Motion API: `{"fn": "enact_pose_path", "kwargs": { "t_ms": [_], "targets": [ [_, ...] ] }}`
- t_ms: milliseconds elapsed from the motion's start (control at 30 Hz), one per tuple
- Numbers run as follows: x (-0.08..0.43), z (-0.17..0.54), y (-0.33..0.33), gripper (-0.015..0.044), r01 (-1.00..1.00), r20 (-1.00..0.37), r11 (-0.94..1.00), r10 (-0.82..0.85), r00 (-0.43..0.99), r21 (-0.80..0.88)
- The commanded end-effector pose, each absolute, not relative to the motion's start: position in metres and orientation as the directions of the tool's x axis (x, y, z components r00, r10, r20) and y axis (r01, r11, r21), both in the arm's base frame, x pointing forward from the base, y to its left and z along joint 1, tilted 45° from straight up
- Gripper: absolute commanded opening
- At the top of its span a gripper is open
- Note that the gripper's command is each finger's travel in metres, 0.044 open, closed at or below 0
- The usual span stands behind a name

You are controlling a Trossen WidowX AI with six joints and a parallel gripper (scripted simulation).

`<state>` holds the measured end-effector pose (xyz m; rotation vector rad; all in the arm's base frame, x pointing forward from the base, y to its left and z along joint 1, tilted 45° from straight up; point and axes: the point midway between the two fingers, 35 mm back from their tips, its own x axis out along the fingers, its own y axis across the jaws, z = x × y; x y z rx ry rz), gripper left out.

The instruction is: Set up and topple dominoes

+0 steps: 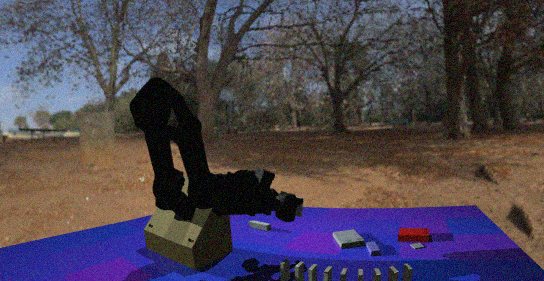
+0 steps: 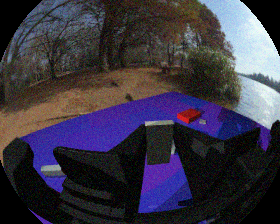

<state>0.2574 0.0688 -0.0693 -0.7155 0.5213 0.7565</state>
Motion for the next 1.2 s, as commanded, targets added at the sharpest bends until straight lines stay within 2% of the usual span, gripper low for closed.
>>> {"fn": "enact_pose_path", "kwargs": {
  "t_ms": [0,1167],
  "targets": [
    [0.260,-0.078,0.062,0.0107,-0.767,-0.655,0.509,0.432,0.620,-0.390],
    [0.251,-0.152,0.001,0.0107,-0.765,-0.651,0.514,0.434,0.622,-0.389]
  ]
}}
